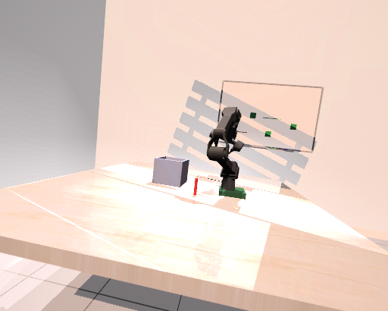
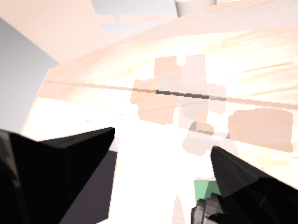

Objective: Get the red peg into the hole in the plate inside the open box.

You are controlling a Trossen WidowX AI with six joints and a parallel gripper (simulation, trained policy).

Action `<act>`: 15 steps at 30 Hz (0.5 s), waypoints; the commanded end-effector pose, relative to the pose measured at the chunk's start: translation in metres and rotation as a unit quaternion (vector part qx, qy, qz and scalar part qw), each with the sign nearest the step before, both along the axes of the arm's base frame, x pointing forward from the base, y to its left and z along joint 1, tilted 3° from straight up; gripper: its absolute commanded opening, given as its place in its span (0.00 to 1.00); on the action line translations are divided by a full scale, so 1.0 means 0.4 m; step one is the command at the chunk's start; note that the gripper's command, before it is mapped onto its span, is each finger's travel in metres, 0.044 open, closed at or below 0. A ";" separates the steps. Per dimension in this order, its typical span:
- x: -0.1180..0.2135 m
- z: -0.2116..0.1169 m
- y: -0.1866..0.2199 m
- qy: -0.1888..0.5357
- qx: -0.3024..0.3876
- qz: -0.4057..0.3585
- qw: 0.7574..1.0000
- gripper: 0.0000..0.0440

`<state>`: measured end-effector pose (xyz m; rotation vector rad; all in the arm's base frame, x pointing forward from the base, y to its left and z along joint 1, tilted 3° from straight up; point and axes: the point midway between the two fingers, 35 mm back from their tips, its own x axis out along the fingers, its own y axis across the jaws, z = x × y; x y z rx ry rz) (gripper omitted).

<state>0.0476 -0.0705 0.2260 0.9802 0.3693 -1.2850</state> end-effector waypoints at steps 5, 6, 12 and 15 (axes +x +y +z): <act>0.025 0.047 -0.010 -0.020 -0.021 0.045 0.999 1.00; 0.030 0.058 -0.012 -0.025 -0.024 0.053 0.998 1.00; 0.065 0.117 -0.026 -0.063 -0.029 0.098 0.993 1.00; 0.086 0.141 -0.028 -0.084 -0.023 0.119 0.989 1.00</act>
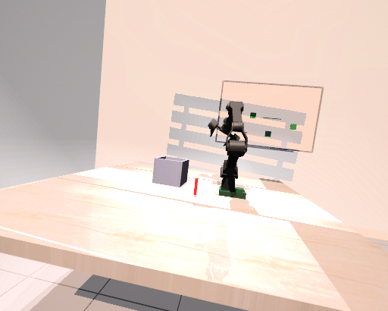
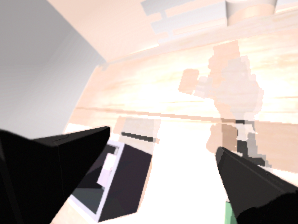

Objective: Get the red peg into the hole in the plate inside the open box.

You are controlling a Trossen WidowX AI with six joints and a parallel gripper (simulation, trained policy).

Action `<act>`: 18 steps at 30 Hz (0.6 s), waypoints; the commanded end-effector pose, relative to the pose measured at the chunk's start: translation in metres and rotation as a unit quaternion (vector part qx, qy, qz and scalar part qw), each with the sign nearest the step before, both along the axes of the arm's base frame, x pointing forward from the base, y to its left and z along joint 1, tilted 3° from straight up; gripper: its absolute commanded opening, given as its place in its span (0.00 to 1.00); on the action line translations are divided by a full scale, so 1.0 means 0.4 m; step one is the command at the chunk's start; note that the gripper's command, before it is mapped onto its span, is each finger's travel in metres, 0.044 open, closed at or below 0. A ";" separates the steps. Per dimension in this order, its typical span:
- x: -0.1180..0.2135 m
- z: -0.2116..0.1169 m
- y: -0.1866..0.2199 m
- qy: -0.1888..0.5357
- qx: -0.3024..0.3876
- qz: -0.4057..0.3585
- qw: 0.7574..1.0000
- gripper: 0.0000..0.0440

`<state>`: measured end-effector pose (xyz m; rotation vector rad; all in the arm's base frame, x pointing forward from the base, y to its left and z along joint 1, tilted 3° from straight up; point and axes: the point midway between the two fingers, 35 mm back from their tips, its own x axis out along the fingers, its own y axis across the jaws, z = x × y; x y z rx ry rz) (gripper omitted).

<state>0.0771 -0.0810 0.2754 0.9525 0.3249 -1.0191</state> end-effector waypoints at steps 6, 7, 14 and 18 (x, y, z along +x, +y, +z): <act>0.051 0.054 0.023 -0.047 0.029 0.063 0.996 1.00; 0.059 0.060 0.024 -0.053 0.033 0.071 0.996 1.00; 0.120 0.085 0.030 -0.077 0.074 0.123 0.987 1.00; 0.158 0.089 0.042 -0.085 0.108 0.147 0.980 1.00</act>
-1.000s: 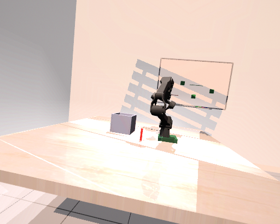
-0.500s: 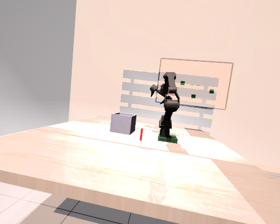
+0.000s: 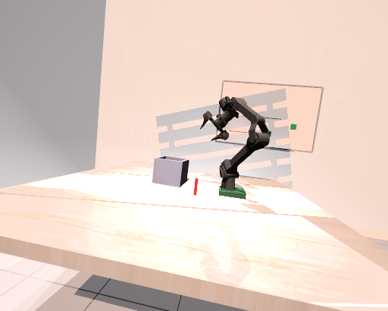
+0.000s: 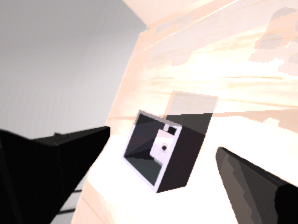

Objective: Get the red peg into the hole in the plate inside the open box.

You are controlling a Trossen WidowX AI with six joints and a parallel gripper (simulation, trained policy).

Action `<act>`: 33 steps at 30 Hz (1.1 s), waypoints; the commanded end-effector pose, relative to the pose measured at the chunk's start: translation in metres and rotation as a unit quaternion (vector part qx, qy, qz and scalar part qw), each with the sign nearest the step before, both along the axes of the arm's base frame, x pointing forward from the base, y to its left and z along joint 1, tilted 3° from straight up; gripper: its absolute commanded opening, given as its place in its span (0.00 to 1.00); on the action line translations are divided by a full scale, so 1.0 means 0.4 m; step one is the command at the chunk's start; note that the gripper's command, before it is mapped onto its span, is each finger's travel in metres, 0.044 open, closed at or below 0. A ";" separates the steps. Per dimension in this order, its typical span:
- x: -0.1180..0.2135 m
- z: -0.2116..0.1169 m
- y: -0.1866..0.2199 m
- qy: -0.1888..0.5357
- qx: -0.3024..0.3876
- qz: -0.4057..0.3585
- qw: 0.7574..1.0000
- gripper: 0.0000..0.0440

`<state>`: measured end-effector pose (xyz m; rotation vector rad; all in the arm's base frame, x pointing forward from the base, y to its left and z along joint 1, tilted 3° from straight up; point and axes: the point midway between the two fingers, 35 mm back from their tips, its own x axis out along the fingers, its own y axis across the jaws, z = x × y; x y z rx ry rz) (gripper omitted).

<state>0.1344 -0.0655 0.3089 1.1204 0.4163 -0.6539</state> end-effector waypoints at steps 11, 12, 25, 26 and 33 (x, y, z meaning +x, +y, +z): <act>0.108 -0.005 0.066 0.008 0.109 0.071 0.991 1.00; 0.116 -0.007 0.074 0.011 0.117 0.076 0.990 1.00; 0.184 -0.055 0.194 0.073 0.211 0.136 0.965 1.00; 0.187 -0.060 0.204 0.080 0.217 0.140 0.963 1.00; 0.195 -0.104 0.275 0.133 0.254 0.161 0.944 1.00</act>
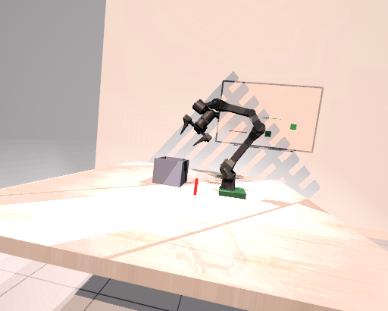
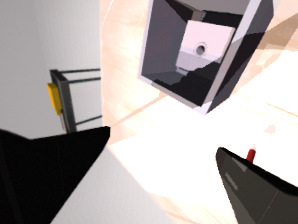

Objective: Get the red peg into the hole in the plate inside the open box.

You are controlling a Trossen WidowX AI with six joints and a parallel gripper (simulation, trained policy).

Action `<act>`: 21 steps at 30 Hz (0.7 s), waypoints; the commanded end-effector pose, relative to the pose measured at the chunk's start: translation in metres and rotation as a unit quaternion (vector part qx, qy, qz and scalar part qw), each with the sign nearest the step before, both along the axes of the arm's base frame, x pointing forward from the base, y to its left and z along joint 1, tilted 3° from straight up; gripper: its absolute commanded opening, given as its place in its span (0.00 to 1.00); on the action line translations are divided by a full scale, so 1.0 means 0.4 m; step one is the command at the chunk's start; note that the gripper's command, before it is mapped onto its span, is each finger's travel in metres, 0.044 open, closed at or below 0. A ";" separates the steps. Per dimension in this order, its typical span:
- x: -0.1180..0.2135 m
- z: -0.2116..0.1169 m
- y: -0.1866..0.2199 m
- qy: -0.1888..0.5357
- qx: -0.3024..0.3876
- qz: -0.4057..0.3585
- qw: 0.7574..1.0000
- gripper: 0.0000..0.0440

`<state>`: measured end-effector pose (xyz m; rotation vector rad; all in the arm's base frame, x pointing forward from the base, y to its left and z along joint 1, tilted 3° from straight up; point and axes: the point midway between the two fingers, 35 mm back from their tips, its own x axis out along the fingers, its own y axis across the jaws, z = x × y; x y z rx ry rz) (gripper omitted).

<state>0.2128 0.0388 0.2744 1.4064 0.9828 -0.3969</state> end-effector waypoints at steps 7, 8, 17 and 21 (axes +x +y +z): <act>-0.013 -0.073 0.081 0.086 0.026 0.030 0.996 1.00; -0.017 -0.081 0.090 0.096 0.027 0.033 0.994 1.00; -0.057 -0.159 0.157 0.187 0.026 0.055 0.981 1.00; -0.079 -0.193 0.180 0.223 0.018 0.061 0.973 1.00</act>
